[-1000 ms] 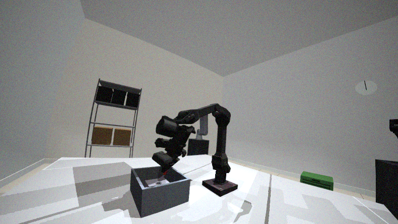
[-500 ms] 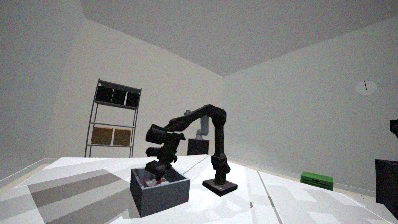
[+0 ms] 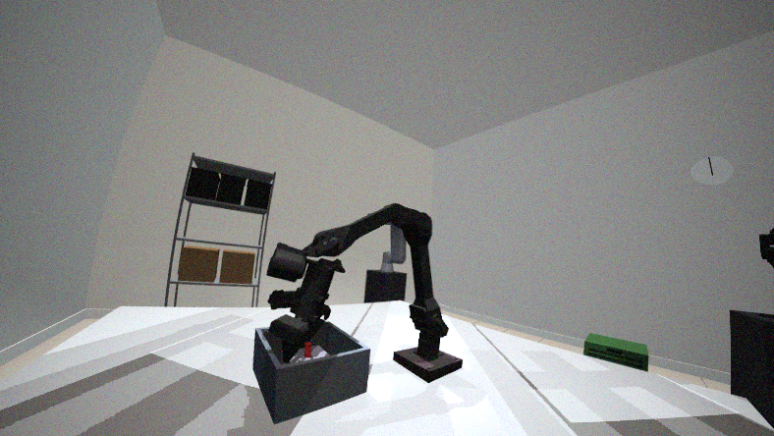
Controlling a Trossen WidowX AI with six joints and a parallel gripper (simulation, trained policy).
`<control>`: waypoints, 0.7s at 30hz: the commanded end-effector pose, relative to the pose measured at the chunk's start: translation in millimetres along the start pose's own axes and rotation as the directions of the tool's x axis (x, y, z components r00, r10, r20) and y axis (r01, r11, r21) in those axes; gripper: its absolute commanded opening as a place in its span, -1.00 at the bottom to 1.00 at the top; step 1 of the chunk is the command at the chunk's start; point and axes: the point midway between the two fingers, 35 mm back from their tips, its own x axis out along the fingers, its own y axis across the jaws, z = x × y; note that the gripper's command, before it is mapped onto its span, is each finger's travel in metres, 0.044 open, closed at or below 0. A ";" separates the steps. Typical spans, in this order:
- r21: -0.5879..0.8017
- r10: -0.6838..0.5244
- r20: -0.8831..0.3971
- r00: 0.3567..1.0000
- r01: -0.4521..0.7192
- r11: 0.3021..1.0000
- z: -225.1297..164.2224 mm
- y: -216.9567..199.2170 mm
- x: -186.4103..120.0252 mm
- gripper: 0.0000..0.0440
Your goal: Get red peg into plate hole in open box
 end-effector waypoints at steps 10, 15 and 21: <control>-0.050 0.118 -0.041 0.992 -0.120 0.992 31.1 36.7 -26.0 1.00; -0.061 0.168 -0.039 0.985 -0.170 0.984 41.6 53.8 -40.2 1.00; -0.070 0.201 -0.032 0.979 -0.203 0.977 47.7 65.1 -49.7 1.00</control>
